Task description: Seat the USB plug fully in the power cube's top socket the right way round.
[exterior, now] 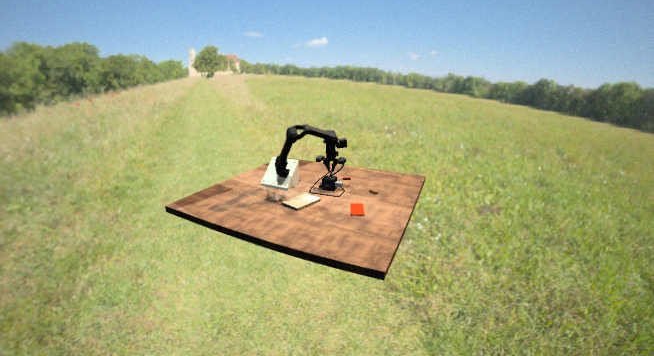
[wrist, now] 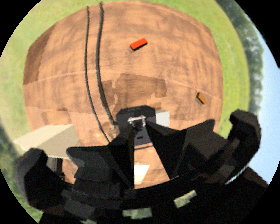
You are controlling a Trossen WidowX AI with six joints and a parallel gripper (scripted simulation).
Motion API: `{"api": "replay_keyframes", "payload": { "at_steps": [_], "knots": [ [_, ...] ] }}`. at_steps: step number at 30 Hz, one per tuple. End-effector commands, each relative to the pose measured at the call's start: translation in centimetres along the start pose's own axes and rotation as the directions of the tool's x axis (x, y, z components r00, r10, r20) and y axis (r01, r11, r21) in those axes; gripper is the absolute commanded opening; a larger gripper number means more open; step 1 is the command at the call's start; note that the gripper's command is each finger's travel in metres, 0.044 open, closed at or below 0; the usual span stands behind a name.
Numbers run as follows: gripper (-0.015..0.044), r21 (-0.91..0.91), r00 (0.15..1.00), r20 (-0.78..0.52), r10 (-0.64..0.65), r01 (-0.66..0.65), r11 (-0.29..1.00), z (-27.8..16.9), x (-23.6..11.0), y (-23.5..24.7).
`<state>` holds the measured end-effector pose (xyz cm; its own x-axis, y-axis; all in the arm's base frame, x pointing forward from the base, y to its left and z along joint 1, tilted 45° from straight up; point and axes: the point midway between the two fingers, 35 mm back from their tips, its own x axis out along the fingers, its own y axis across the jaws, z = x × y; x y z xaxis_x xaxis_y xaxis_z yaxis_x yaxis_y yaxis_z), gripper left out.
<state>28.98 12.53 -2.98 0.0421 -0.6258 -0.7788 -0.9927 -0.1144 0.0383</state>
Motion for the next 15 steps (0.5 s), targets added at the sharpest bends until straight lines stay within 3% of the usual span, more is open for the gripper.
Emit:
{"api": "replay_keyframes", "payload": {
  "at_steps": [1,15],
  "knots": [
    [0.0095,0.0,1.0,0.0,0.0,0.0,1.0,0.0,0.0,0.0],
    [0.0095,0.0,1.0,0.0,0.0,0.0,1.0,0.1,-1.1,0.0]
  ]
}}
